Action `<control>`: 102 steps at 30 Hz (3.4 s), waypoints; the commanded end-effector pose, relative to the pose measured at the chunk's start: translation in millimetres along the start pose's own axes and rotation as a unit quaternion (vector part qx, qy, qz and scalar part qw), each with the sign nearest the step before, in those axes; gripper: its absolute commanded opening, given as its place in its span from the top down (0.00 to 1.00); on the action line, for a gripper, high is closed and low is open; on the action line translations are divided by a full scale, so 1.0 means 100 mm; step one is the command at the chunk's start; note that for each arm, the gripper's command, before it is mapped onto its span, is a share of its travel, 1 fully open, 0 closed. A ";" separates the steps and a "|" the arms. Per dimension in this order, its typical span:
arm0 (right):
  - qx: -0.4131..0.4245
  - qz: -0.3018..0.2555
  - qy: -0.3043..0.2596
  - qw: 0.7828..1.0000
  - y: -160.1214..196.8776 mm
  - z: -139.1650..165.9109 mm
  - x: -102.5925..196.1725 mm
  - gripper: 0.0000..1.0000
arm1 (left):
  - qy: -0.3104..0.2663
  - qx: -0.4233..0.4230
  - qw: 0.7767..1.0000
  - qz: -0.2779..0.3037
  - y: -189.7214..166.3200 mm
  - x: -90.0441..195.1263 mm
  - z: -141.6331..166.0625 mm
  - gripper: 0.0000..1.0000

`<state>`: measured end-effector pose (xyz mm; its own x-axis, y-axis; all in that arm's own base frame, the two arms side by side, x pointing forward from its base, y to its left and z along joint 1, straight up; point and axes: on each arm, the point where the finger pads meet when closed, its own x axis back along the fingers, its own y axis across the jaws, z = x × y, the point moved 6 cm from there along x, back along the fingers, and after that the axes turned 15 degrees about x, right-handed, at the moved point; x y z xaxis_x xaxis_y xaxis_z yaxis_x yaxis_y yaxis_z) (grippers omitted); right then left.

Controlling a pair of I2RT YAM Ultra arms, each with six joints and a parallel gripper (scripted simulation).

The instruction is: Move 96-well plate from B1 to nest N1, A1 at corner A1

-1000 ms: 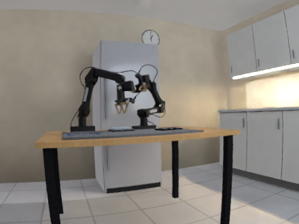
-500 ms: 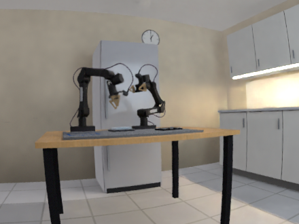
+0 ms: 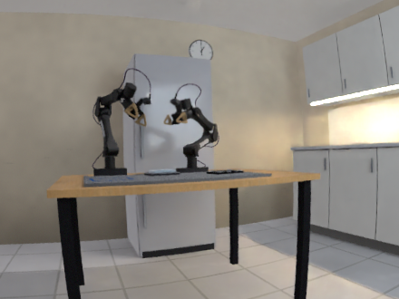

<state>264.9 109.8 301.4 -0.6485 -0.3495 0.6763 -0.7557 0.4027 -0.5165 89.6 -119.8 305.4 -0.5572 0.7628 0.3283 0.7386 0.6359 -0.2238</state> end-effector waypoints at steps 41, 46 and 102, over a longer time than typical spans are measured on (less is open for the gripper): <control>-0.315 0.377 -0.194 0.849 -1.44 0.31 0.76 0.00 | 0.133 0.018 0.991 -0.030 0.49 -1.75 1.18 0.00; -0.314 0.376 -0.197 0.849 -1.43 0.29 0.76 0.00 | 0.133 0.018 0.991 -0.030 0.49 -1.75 1.18 0.00; -0.150 -0.058 -0.128 0.979 1.18 0.67 2.13 0.00 | 0.579 -0.193 0.792 -0.005 0.53 -2.24 0.96 0.00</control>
<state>43.5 36.8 347.2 -0.6230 -0.5560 0.5502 -0.7593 0.5986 -0.2550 213.6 -237.8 119.9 0.0051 0.0018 1.0000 0.9086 0.4177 -0.0054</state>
